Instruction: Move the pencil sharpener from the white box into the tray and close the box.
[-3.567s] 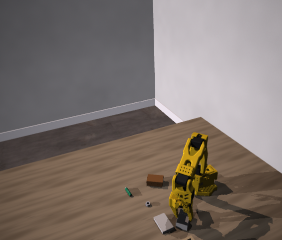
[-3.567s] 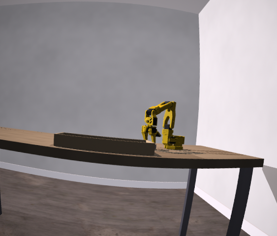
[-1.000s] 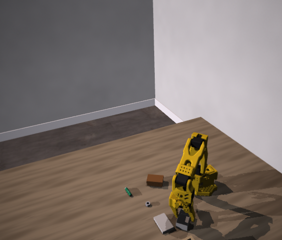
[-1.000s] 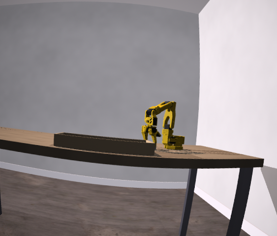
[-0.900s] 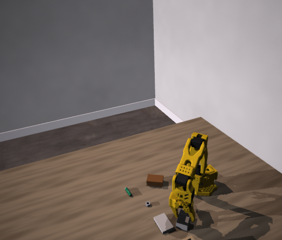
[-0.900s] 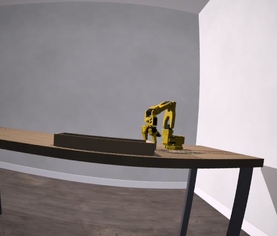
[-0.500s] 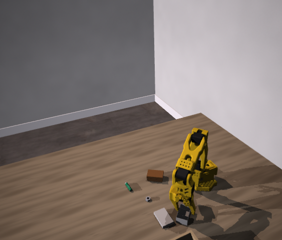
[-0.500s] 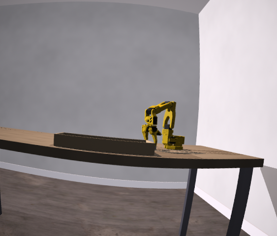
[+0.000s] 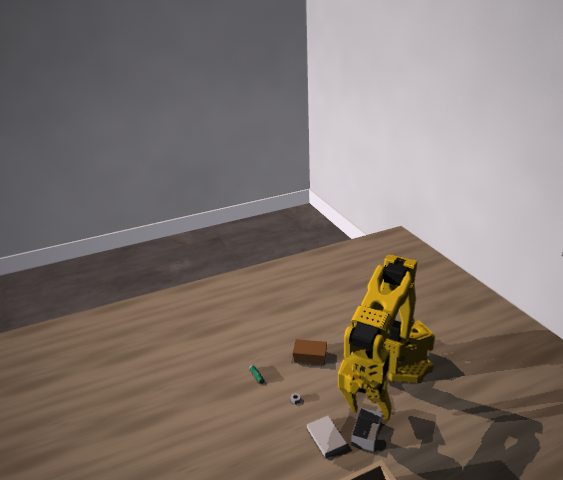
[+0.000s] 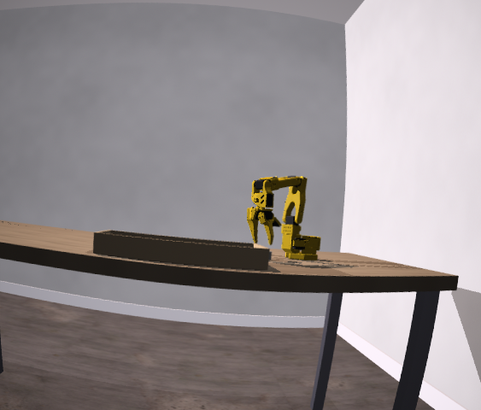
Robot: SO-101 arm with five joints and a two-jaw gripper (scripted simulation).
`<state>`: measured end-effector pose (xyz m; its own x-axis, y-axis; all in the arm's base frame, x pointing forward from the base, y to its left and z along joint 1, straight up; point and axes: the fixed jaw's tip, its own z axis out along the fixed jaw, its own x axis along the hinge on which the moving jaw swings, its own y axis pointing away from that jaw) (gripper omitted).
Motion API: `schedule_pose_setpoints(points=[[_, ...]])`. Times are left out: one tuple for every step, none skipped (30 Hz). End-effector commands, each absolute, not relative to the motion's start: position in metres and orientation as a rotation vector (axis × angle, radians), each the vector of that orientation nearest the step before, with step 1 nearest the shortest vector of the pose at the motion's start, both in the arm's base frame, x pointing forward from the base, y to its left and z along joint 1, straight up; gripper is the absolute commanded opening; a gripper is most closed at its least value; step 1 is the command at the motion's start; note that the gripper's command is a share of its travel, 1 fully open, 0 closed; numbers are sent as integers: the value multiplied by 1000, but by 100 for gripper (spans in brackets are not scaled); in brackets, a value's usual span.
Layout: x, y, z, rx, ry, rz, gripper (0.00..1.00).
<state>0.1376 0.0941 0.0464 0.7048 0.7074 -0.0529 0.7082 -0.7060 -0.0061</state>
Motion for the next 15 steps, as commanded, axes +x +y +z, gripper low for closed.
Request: schedule_pose_setpoints(points=[[144,97,60,2902,1202,0,30],[143,96,61,2902,1202,0,30],[143,96,62,2902,1202,0,30],[143,96,63,2902,1202,0,30],[143,96,64,2902,1202,0,30],[143,96,65,2902,1202,0,30],[143,96,66,2902,1202,0,30],[143,96,66,2902,1202,0,30],[143,96,67,2902,1202,0,30],[143,96,67,2902,1202,0,30],[143,96,67,2902,1202,0,30],[143,96,67,2902,1202,0,30],[143,96,67,2902,1202,0,30],[143,96,67,2902,1202,0,30],[143,96,67,2902,1202,0,30]])
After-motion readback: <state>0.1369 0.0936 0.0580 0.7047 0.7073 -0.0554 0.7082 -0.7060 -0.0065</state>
